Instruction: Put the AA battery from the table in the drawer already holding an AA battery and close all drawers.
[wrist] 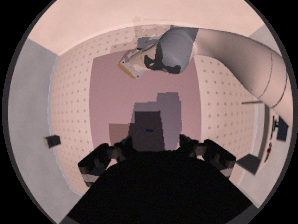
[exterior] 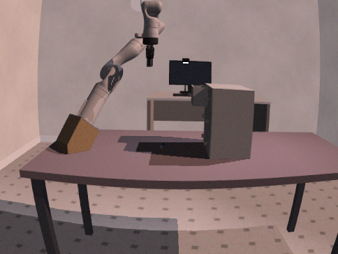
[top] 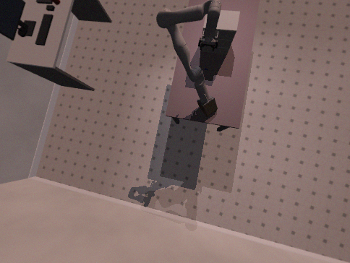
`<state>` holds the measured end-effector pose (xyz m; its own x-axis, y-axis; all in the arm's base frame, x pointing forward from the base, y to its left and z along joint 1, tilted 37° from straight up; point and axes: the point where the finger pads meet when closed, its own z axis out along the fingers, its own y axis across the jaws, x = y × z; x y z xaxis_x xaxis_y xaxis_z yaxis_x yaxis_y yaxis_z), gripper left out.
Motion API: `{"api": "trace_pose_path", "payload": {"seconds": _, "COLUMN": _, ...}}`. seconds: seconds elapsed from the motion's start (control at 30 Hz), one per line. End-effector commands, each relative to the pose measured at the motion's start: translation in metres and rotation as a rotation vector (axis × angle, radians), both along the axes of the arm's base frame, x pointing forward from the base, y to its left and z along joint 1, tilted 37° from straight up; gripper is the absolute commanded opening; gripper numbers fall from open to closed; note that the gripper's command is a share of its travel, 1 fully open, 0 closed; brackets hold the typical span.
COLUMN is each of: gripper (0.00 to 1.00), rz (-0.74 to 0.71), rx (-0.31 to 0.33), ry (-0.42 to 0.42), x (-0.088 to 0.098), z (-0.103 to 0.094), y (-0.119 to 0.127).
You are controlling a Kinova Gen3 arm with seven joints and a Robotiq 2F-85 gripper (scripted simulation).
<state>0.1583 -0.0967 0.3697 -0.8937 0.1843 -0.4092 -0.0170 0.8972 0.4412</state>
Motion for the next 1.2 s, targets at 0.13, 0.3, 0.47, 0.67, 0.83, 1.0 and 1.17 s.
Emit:
{"api": "trace_pose_path", "payload": {"seconds": 0.13, "gripper": 1.0, "rz": -0.003, "rx": -0.004, "ry": -0.003, "x": -0.01, "z": 0.018, "y": -0.011}}
{"api": "trace_pose_path", "payload": {"seconds": 0.3, "gripper": 1.0, "rz": -0.003, "rx": -0.004, "ry": -0.003, "x": -0.019, "z": 0.035, "y": -0.02}}
{"api": "trace_pose_path", "payload": {"seconds": 0.47, "gripper": 1.0, "rz": -0.003, "rx": -0.004, "ry": -0.003, "x": -0.021, "z": 0.038, "y": -0.021}}
{"api": "trace_pose_path", "payload": {"seconds": 0.67, "gripper": 1.0, "rz": -0.003, "rx": -0.004, "ry": -0.003, "x": -0.021, "z": 0.038, "y": -0.021}}
{"api": "trace_pose_path", "payload": {"seconds": 0.83, "gripper": 1.0, "rz": -0.007, "rx": -0.002, "ry": -0.001, "x": -0.021, "z": 0.038, "y": -0.021}}
{"api": "trace_pose_path", "payload": {"seconds": 1.0, "gripper": 1.0, "rz": -0.018, "rx": 0.004, "ry": 0.004, "x": -0.021, "z": 0.038, "y": -0.021}}
{"api": "trace_pose_path", "payload": {"seconds": 1.17, "gripper": 1.0, "rz": -0.028, "rx": 0.01, "ry": 0.01, "x": -0.02, "z": 0.039, "y": -0.021}}
